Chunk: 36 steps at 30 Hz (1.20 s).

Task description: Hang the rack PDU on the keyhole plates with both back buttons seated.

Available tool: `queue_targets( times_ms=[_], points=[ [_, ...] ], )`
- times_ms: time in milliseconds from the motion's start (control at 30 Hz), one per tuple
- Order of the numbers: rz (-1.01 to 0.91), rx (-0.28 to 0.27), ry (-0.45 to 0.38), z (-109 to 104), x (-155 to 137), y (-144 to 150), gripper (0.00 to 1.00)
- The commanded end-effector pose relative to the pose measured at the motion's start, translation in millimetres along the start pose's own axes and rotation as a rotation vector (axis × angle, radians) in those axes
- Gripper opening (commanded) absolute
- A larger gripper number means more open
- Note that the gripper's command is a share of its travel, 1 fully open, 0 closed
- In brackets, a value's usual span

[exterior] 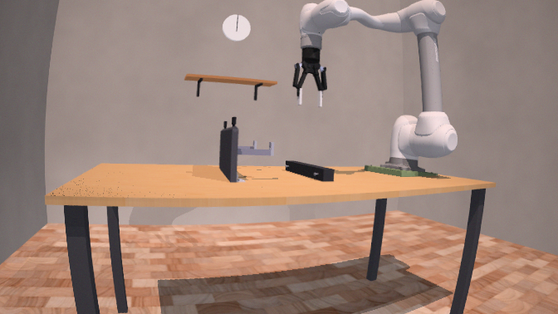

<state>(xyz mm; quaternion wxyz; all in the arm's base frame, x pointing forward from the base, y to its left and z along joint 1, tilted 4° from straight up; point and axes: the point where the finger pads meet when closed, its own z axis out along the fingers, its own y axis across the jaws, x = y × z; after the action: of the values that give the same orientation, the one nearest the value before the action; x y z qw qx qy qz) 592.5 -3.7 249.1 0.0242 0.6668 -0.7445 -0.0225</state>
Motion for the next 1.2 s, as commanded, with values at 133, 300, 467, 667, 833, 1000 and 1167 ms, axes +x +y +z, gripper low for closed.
queue_targets(
  times_ms=[133, 300, 467, 667, 833, 1000, 1167],
  points=[
    [0.000, 0.000, 0.000, -0.1, 0.0, 0.0, 0.55],
    [0.000, 0.000, 0.000, -0.1, 0.0, 0.0, 0.55],
    [0.000, 0.000, 0.000, -0.1, 0.0, 0.0, 0.55],
    [0.000, 0.000, 0.000, -0.1, 0.0, 0.0, 0.55],
    [0.000, 0.000, 0.000, 1.2, 0.0, 0.0, 0.55],
    [0.000, 0.000, 0.000, 8.5, 0.0, 0.0, 0.55],
    [0.000, 0.000, 0.000, 16.9, 0.0, 0.0, 0.55]
  ],
)
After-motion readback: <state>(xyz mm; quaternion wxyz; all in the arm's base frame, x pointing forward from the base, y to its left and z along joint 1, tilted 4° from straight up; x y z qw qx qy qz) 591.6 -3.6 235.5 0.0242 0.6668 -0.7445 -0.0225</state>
